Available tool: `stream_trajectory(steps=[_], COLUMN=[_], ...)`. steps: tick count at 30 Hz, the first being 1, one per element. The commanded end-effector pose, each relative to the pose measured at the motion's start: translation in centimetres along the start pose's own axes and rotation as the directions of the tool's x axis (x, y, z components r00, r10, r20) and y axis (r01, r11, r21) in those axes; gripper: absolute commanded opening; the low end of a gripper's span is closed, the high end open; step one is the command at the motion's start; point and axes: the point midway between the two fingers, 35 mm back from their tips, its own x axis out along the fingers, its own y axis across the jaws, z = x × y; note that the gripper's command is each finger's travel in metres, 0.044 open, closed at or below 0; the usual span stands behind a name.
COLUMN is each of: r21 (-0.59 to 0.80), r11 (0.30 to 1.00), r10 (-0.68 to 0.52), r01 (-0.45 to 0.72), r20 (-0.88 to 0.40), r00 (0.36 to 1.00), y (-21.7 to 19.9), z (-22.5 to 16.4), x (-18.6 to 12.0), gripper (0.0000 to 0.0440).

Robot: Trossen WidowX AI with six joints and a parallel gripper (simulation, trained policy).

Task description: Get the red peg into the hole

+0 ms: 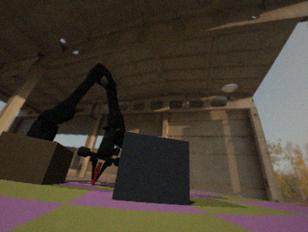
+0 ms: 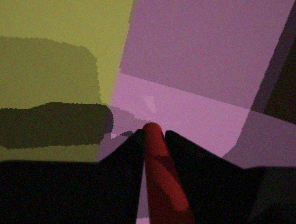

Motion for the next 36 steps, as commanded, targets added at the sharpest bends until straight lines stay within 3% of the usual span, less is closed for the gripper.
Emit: stream_trajectory(steps=[1, 17, 36], r21=[0.001, 0.028, 0.023], r11=[1.0, 0.99, 0.945], r10=[0.025, 0.14, 0.328], r01=[-0.025, -0.138, -0.327], r20=[-0.02, -0.084, -0.102], r00=[0.999, 0.987, 0.939], y=[0.8, 3.6, 8.1], z=[-0.5, -1.7, -0.3], x=[-0.7, -4.5, -12.0], gripper=[0.0005, 0.0, 0.0])
